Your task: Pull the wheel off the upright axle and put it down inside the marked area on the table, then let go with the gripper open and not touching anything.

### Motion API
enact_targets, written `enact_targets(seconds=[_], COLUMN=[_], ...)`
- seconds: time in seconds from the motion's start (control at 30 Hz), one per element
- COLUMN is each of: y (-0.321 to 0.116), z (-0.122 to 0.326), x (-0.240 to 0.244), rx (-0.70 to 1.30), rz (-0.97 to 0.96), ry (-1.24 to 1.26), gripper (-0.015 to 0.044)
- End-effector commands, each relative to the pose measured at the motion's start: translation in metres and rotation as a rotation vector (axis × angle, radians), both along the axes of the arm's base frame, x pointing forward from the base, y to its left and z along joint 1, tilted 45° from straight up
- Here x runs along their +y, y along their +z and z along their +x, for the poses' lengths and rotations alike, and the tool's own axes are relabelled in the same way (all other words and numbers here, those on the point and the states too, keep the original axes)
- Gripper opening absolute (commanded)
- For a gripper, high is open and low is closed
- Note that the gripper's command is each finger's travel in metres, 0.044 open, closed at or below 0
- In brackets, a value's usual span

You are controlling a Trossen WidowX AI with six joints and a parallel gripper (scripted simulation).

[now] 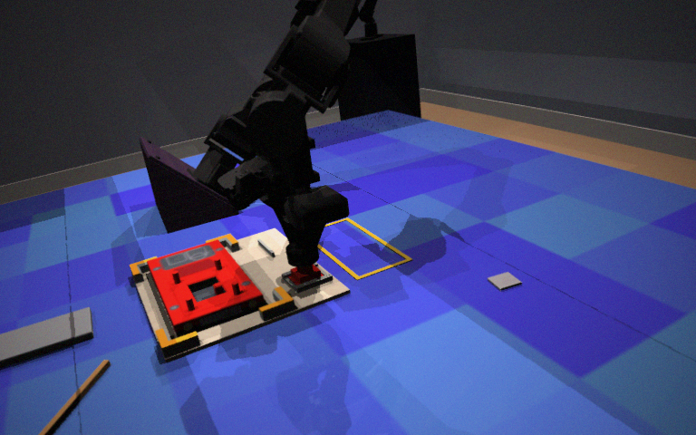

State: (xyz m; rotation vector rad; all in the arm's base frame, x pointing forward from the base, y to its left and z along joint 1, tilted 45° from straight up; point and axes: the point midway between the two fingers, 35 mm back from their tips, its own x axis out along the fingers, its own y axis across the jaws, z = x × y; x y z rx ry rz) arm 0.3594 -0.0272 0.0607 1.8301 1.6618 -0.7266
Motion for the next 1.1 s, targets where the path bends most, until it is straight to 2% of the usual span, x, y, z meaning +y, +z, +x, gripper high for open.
enact_targets(seconds=[0.0, 1.07], y=[0.0087, 0.0162], z=[-0.0013, -0.0027], x=[-0.0110, -0.0183], rx=[-0.006, -0.005], rz=[-0.004, -0.003], ry=[-0.020, -0.022], gripper=[0.0000, 0.0000])
